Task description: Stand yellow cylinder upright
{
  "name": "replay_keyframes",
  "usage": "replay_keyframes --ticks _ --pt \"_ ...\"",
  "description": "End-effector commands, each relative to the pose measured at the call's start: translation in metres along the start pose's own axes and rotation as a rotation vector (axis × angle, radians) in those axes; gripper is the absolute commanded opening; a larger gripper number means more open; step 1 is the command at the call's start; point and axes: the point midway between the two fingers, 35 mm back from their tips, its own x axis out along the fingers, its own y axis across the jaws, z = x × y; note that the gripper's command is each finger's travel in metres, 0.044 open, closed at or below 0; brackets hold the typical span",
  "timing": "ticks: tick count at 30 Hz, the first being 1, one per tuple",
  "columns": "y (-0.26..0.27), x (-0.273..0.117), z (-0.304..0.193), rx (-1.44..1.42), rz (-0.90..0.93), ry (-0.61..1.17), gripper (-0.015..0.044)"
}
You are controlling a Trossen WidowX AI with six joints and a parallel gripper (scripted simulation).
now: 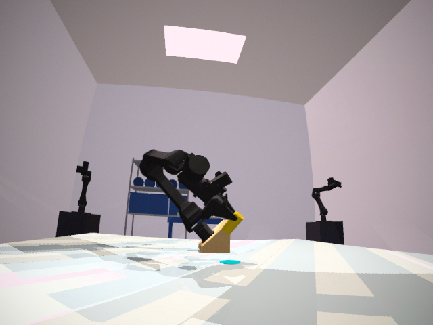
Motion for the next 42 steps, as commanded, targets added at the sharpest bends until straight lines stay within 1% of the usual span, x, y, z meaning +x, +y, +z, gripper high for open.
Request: replay_keyframes --ticks 1,42 --pt "0.001 -0.001 0.000 -0.012 -0.001 -0.032 0.0105" --pt "-0.002 -0.012 0.001 -0.108 -0.067 -0.324 0.0105"
